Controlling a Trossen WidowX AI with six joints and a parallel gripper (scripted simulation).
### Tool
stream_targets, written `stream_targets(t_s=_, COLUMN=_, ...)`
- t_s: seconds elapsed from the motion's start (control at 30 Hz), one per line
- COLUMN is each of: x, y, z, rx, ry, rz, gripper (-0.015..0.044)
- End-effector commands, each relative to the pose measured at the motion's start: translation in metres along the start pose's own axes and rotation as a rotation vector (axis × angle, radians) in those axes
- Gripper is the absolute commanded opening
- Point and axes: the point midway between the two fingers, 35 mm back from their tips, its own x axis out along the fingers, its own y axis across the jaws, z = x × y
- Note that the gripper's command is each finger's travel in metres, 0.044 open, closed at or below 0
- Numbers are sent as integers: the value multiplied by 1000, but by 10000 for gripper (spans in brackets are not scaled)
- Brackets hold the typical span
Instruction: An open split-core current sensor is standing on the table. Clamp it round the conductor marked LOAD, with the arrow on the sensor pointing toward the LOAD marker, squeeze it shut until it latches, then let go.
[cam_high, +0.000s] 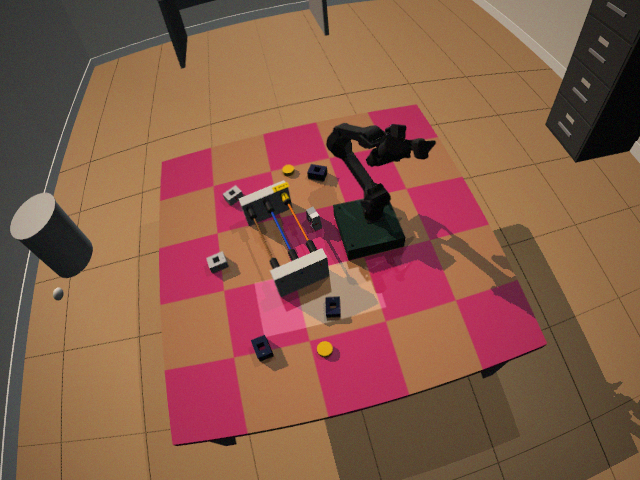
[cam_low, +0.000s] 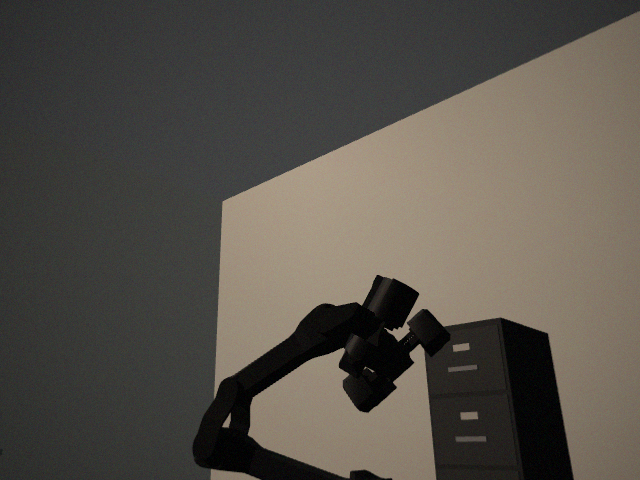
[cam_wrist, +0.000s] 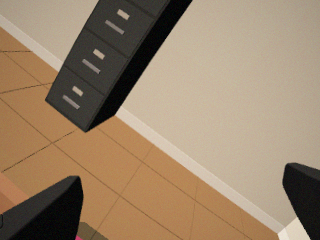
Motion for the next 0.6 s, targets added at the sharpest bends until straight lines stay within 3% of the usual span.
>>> stream_targets(t_s=0.0, x=0, y=-2, z=-1, rx=3, ry=8, rz=-7, gripper=426)
stream_targets(t_s=0.27, x=-28, y=-72, z=-62, rx=138, ry=345, rz=-363, gripper=440)
stream_targets(t_s=0.57, x=-124, y=-134, z=-118, rx=281, ry=690, rz=-889, gripper=440)
